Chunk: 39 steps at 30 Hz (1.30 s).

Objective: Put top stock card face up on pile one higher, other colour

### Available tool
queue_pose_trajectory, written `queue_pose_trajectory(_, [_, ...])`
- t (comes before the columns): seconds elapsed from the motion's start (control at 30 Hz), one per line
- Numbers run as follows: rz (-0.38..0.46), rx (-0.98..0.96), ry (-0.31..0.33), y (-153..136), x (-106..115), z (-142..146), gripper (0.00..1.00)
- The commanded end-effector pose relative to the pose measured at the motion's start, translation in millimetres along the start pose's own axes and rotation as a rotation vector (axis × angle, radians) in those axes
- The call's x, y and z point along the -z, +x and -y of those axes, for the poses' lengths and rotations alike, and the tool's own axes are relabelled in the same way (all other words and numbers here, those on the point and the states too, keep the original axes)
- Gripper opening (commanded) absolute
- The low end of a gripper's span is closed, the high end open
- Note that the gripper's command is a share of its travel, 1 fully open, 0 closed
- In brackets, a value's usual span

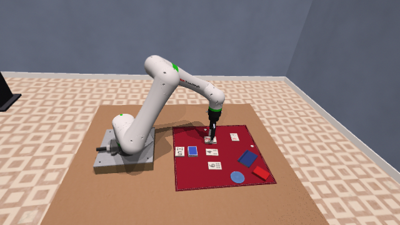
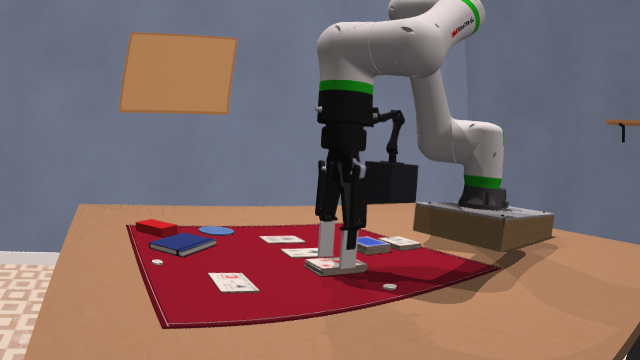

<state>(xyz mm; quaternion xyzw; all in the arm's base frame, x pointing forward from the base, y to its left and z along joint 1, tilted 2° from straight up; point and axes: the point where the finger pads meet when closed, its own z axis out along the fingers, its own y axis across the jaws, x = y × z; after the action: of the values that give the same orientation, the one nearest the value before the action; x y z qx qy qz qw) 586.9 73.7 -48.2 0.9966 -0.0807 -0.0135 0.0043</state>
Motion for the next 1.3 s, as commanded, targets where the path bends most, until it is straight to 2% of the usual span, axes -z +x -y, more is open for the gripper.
queue_pose_trajectory(0.0, [0.000, 0.000, 0.000, 0, 0, 0, 0.50])
queue_pose_trajectory(0.37, [0.000, 0.000, 0.000, 0, 8, 0, 0.50])
queue_pose_trajectory(0.53, [0.000, 0.000, 0.000, 0, 26, 0, 0.50])
queue_pose_trajectory(0.83, [0.000, 0.000, 0.000, 0, 71, 0, 0.50])
queue_pose_trajectory(0.9, [0.000, 0.000, 0.000, 0, 71, 0, 0.50])
queue_pose_trajectory(1.1, [0.000, 0.000, 0.000, 0, 93, 0, 0.50])
queue_pose_trajectory(1.27, [0.000, 0.000, 0.000, 0, 100, 0, 0.50])
